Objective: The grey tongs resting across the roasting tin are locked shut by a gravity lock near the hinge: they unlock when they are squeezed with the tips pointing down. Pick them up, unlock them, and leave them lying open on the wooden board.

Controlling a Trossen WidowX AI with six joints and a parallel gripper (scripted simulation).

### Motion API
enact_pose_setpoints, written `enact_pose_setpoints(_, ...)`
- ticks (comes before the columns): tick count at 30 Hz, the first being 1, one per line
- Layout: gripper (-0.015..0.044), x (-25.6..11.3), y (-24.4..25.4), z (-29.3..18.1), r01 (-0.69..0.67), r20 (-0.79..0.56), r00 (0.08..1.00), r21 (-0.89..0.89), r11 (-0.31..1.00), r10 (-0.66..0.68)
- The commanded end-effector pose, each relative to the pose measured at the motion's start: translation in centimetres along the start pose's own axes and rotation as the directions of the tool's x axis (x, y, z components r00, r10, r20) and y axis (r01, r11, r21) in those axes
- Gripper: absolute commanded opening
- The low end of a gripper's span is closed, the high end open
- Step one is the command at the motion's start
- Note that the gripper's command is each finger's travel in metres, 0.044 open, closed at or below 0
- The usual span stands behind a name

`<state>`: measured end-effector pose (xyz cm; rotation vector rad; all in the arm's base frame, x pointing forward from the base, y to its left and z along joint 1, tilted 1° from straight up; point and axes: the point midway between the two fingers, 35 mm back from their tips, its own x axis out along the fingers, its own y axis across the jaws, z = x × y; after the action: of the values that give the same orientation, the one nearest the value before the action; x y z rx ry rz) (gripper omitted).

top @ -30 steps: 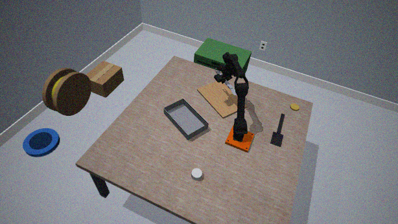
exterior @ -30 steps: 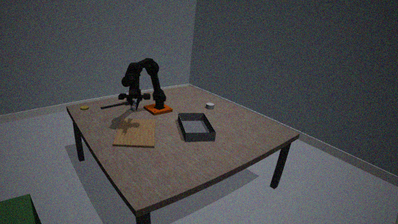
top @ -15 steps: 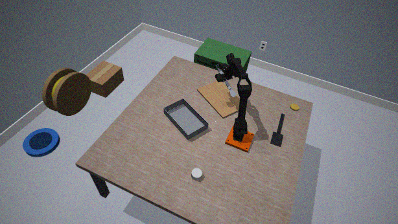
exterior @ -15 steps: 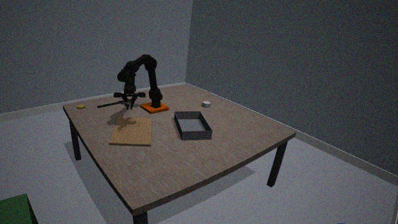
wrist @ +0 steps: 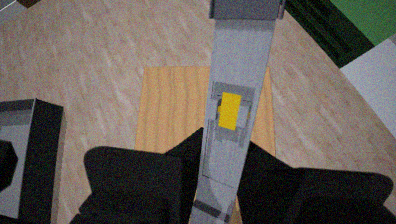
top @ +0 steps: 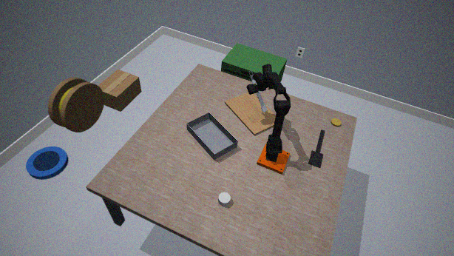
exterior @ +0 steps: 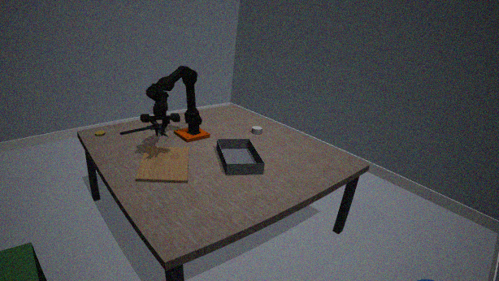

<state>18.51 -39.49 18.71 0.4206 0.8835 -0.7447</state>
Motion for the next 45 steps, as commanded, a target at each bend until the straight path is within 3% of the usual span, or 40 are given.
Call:
enact_pose_setpoints(1, -0.0150, -0.7, 0.0, 0.3, -0.005, 0.084, 0.996, 0.000, 1.000, 0.005)
enact_pose_setpoints(31, -0.0150, -3.7, 0.9, -1.6, 0.001, 0.489, 0.872, -0.058, 0.998, 0.028)
enact_pose_setpoints(45, -0.0150, -4.9, 1.6, -2.8, 0.014, 0.583, 0.811, -0.091, 0.996, 0.042)
